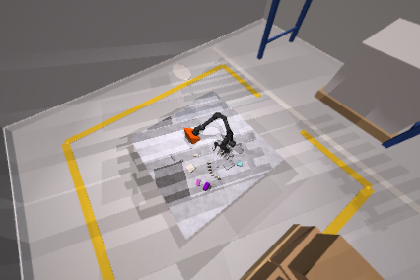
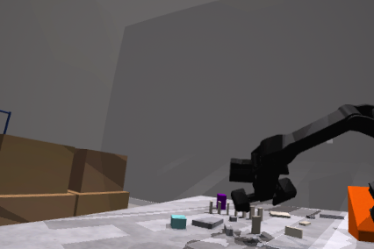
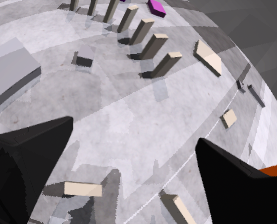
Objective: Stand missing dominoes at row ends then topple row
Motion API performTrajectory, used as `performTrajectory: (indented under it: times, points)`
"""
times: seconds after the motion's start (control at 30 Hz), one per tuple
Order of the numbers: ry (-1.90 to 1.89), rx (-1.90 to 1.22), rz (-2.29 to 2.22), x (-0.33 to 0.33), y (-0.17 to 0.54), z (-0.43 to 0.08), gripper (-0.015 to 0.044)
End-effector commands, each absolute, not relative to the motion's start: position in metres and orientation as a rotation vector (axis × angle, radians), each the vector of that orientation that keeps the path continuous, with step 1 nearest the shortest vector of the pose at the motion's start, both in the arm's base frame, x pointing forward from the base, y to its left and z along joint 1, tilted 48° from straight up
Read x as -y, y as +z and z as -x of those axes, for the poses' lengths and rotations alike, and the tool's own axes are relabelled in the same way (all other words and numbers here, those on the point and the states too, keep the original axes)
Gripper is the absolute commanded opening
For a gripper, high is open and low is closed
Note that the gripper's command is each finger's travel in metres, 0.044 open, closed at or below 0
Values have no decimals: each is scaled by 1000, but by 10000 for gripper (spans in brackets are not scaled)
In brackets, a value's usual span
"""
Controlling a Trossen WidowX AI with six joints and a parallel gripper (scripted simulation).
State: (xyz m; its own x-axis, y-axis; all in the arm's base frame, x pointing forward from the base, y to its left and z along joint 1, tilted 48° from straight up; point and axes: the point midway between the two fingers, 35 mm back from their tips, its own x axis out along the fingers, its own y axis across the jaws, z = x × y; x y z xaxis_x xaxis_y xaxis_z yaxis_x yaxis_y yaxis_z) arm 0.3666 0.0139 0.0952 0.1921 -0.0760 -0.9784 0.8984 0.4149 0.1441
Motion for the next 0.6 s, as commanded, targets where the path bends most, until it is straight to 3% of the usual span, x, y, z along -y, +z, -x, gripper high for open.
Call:
performTrajectory:
  times: [0.0, 0.13, 0.57]
  points:
    - [-430, -1610, -1206, -1, 112, -367, 440]
    - [-159, -1671, -1443, 9, 142, -373, 440]
    - [-146, -1670, -1455, 9, 144, -373, 440]
